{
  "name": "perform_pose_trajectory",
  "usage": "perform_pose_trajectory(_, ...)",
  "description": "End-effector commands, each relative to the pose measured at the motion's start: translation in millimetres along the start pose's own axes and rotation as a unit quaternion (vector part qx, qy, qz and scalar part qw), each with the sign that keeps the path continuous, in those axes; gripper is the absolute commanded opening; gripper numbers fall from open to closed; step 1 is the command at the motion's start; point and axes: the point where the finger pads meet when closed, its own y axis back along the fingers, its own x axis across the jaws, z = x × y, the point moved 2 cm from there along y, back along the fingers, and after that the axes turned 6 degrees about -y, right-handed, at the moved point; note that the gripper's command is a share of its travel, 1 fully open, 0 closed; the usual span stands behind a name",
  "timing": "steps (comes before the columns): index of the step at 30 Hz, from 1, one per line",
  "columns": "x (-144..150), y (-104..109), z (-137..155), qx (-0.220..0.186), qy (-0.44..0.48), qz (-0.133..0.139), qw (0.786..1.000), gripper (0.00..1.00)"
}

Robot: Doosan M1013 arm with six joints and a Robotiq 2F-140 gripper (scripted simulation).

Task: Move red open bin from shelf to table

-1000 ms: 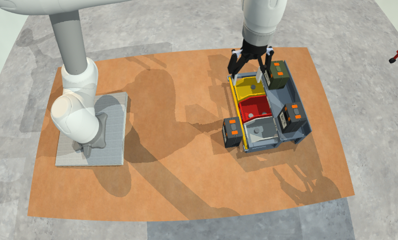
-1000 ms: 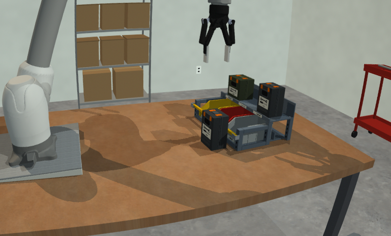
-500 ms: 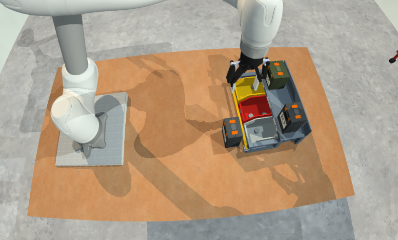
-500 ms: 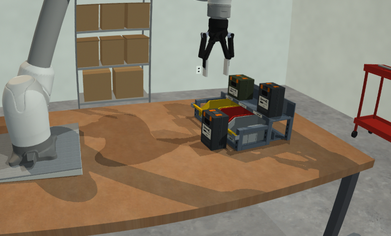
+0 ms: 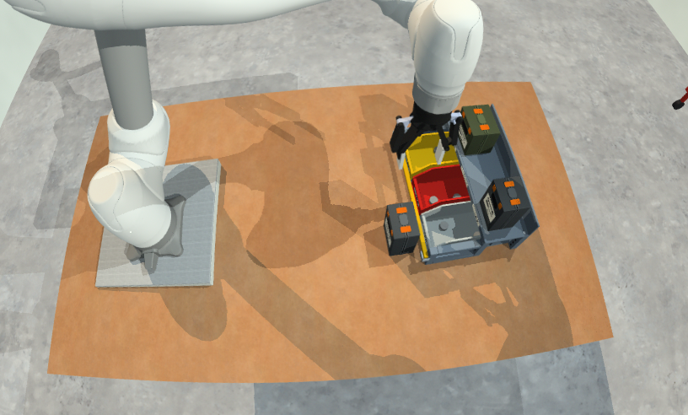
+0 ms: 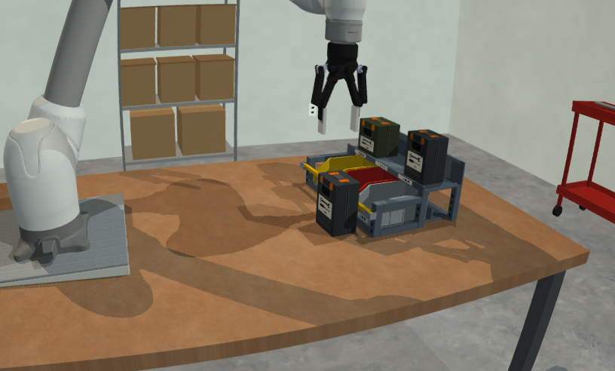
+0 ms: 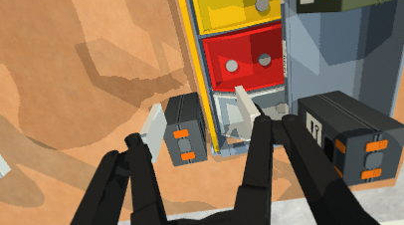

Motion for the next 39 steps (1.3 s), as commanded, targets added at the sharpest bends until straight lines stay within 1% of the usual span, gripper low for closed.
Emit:
perform_pose_trajectory(1, 0.0, -0.7, -0.1, 0.000, 0.000, 0.000, 1.000, 0.57)
perform_pose_trajectory(6, 0.0, -0.7, -0.1, 0.000, 0.000, 0.000, 1.000, 0.57)
perform_pose_trajectory(11, 0.1, 9.3, -0.1, 0.000, 0.000, 0.000, 1.000, 0.57)
perform_pose_trajectory(23, 0.1, 9.3, -0.1, 0.000, 0.000, 0.000, 1.000, 0.57)
perform_pose_trajectory(28, 0.1, 14.3, -0.1, 0.000, 0.000, 0.000, 1.000, 0.57)
perform_pose_trajectory(39, 0.1, 14.3, -0.1, 0.000, 0.000, 0.000, 1.000, 0.57)
